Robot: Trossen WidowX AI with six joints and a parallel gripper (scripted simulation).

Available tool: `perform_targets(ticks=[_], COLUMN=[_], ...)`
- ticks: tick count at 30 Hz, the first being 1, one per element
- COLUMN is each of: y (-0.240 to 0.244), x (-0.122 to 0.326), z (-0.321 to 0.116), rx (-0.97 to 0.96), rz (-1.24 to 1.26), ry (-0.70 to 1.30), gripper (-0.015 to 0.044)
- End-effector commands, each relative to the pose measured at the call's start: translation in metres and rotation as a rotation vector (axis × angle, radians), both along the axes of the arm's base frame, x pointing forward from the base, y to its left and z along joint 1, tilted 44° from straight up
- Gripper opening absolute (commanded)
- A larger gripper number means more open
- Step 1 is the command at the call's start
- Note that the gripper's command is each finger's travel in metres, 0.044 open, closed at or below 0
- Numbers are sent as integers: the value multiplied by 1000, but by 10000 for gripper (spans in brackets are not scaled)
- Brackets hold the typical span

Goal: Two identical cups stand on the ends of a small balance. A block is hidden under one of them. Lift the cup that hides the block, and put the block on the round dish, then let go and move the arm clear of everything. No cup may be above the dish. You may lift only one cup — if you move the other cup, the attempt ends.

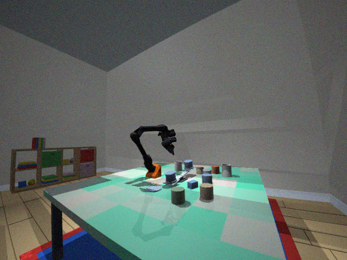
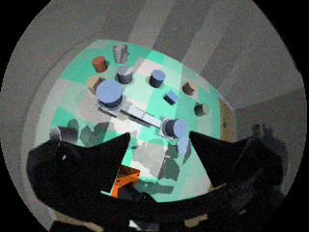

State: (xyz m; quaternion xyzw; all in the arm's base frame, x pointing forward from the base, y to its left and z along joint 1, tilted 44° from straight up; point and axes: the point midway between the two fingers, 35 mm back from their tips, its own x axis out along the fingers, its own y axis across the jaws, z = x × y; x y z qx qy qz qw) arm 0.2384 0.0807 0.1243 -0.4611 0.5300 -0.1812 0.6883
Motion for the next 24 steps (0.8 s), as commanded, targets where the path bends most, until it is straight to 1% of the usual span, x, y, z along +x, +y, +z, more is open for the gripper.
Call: perform_targets(ticks=[1, 12, 24], y=[-14, -54, -106], x=[11, 29, 42], z=[3, 8, 15], rx=[-37, -86, -62], rz=[25, 109, 238], ry=[150, 507, 869], gripper=[440, 440, 440])
